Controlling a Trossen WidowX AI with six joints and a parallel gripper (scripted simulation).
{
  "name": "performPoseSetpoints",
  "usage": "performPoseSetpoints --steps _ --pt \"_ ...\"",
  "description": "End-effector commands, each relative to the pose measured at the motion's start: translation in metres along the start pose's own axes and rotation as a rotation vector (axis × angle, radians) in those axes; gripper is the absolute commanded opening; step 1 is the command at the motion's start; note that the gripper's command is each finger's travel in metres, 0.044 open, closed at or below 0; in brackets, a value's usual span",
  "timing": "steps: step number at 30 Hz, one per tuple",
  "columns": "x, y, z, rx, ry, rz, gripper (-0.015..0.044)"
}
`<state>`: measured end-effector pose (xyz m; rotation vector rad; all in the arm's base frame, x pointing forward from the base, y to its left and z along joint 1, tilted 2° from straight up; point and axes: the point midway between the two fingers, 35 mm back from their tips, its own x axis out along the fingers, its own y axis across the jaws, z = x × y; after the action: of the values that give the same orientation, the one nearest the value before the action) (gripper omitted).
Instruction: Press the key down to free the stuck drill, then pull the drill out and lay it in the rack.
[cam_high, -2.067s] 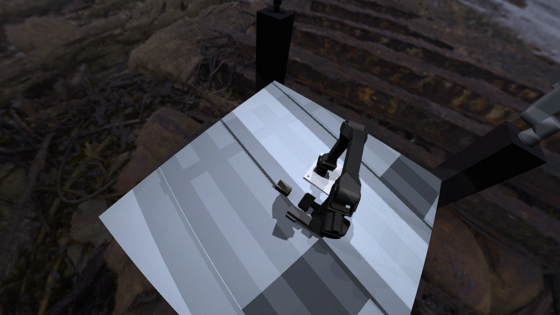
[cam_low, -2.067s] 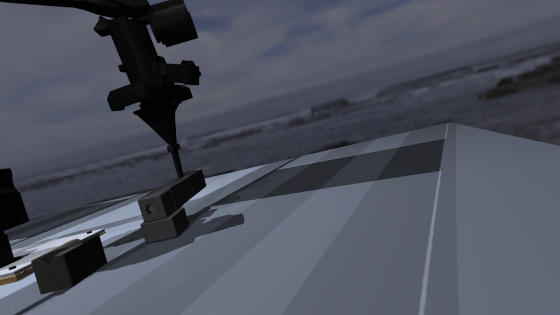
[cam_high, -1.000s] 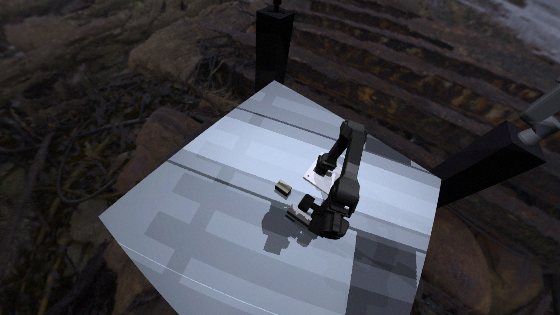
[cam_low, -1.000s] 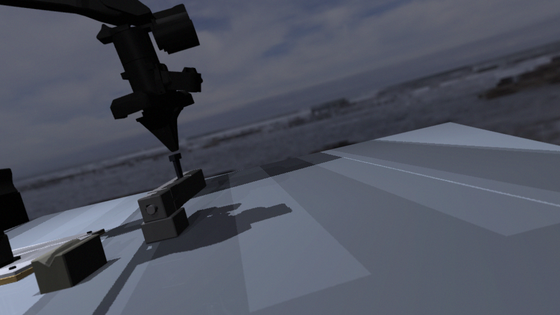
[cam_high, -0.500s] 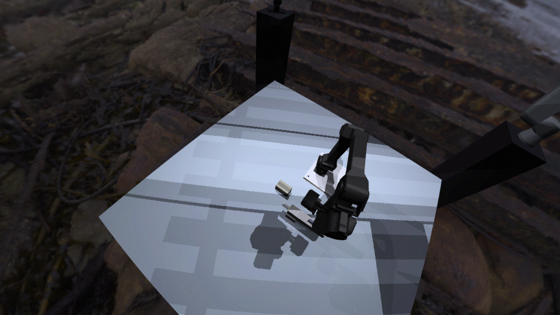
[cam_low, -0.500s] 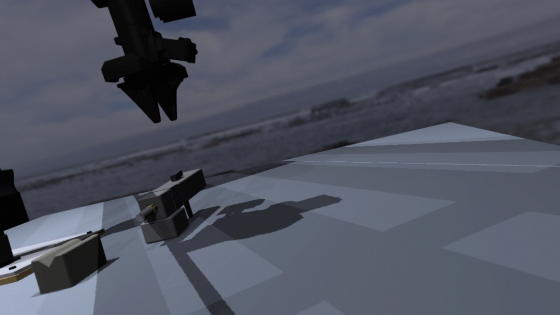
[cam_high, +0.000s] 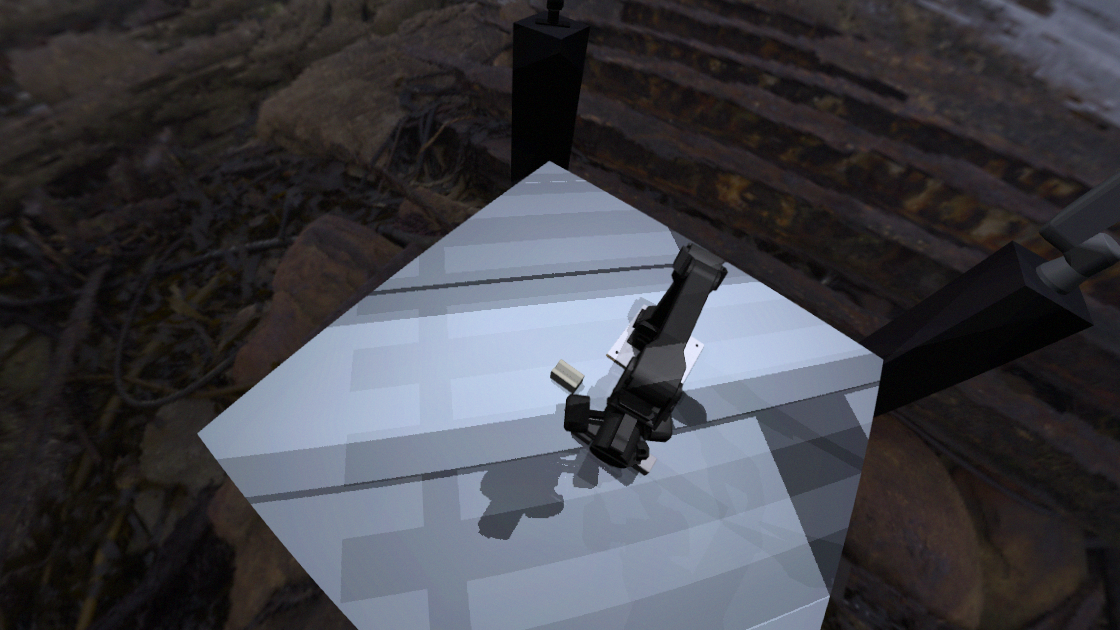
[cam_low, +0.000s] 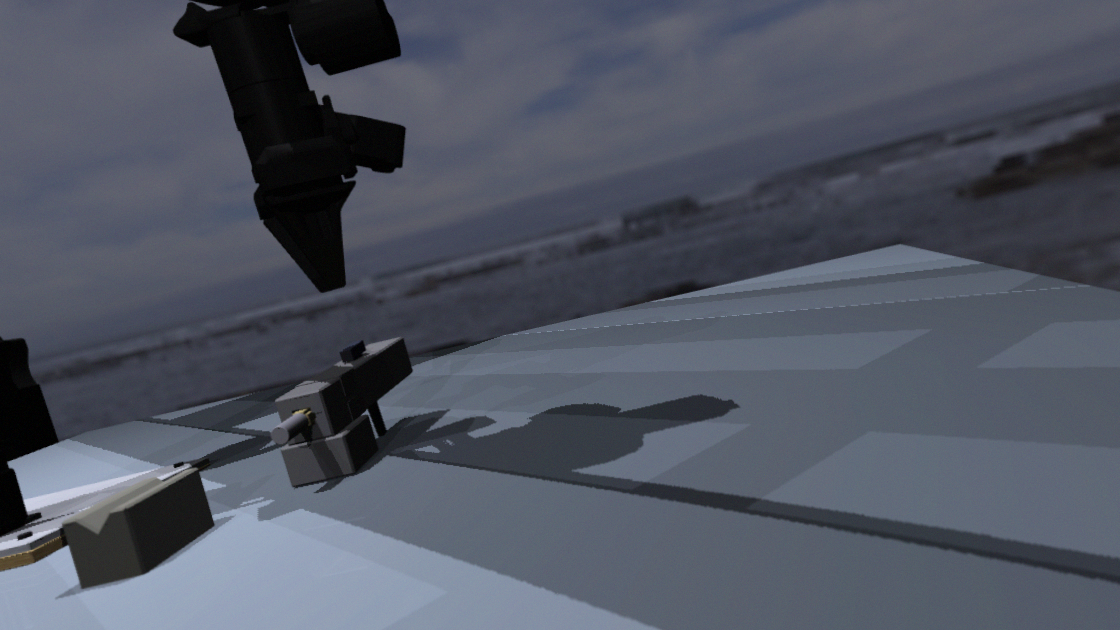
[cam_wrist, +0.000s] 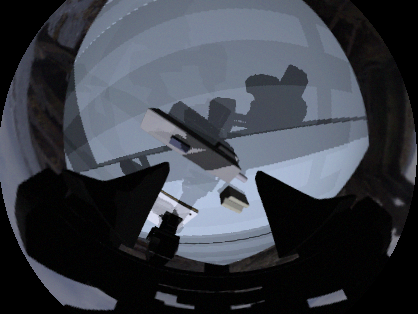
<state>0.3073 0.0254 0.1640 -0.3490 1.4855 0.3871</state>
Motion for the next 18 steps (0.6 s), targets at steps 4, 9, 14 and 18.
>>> performPoseSetpoints --steps 4,9,14,18 --pt "0.044 -0.060 -0.042 -0.618 0.018 0.002 0.0440" --pt "0.059 -0.072 -0.057 -0.870 0.017 0.006 0.0440" --pt "0.070 -0.081 -0.069 -1.043 0.020 0.014 0.0440" --pt "0.070 -0.081 -0.069 -1.043 0.020 0.014 0.0440"
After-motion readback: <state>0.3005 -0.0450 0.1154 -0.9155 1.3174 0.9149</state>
